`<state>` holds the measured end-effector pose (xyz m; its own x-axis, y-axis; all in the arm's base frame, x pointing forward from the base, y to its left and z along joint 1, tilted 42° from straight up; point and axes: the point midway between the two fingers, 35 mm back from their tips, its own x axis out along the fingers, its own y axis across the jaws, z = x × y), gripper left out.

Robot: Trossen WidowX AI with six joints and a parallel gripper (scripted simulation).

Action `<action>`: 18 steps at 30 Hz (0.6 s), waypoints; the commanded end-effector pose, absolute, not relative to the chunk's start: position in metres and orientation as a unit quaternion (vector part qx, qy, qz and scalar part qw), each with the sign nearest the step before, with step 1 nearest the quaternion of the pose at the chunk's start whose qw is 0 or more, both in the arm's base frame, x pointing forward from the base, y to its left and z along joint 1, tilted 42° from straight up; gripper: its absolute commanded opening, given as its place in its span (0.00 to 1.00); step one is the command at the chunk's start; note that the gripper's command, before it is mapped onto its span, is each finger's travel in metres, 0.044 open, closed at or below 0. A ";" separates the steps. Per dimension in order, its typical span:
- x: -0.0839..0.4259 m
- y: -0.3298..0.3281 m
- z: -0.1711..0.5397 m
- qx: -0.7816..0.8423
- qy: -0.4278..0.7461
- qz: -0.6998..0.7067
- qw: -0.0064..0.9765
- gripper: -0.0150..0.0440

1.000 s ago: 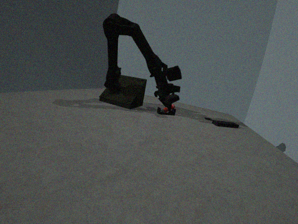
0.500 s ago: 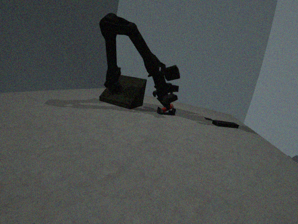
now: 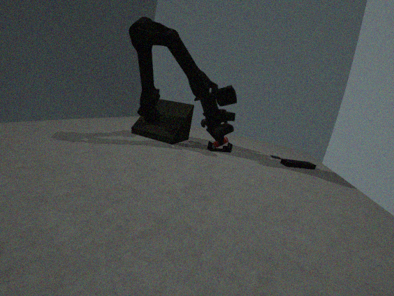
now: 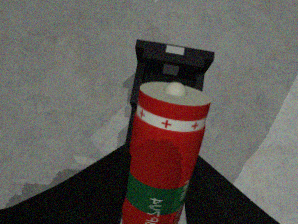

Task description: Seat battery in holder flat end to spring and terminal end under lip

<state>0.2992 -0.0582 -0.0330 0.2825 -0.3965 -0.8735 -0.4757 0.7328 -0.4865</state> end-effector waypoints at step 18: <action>0.293 -0.061 -0.035 -0.366 0.610 0.026 0.703 0.40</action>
<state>0.2971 -0.0587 -0.0334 0.2731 -0.3998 -0.8750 -0.4799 0.7317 -0.4841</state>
